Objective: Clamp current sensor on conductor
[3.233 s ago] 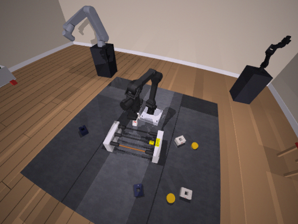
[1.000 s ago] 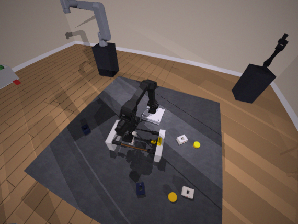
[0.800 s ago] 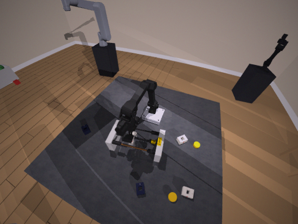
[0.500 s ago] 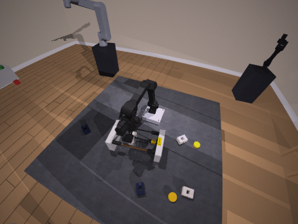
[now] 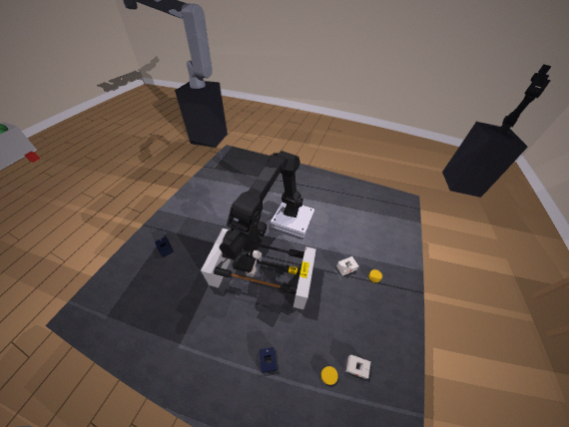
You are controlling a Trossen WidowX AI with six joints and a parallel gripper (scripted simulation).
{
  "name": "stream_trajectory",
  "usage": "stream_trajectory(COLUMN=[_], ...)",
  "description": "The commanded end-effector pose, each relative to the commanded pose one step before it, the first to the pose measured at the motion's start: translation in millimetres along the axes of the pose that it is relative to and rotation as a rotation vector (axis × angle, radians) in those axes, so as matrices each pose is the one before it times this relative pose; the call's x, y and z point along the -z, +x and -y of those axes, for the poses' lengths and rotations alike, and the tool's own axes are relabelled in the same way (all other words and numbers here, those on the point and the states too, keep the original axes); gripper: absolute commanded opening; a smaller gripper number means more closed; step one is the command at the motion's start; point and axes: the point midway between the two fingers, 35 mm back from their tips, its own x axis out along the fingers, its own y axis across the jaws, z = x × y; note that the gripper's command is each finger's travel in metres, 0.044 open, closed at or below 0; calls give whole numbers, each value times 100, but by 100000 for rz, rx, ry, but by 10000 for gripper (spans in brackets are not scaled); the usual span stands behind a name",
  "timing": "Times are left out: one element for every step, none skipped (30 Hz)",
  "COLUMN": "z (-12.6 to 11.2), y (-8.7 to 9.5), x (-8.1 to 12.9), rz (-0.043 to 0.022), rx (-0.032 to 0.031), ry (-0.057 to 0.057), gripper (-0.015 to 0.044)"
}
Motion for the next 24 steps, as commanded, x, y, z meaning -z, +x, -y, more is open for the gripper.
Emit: stream_trajectory(z=[-4,0,0,0,0,0,0,0,0,0,0,0,0,0,0,0,0,0,0,0,0,0,0,0], y=[-76,0,0,0,0,0,0,0,0,0,0,0,0,0,0,0,0,0,0,0,0,0,0,0], x=[-1,0,0,0,0,0,0,0,0,0,0,0,0,0,0,0,0,0,0,0,0,0,0,0], rz=[14,0,0,0,0,0,0,0,0,0,0,0,0,0,0,0,0,0,0,0,0,0,0,0], rx=[-60,0,0,0,0,0,0,0,0,0,0,0,0,0,0,0,0,0,0,0,0,0,0,0], ry=[-3,0,0,0,0,0,0,0,0,0,0,0,0,0,0,0,0,0,0,0,0,0,0,0], gripper=[0,0,0,0,0,0,0,0,0,0,0,0,0,0,0,26,52,79,105,131,157,184,210,236])
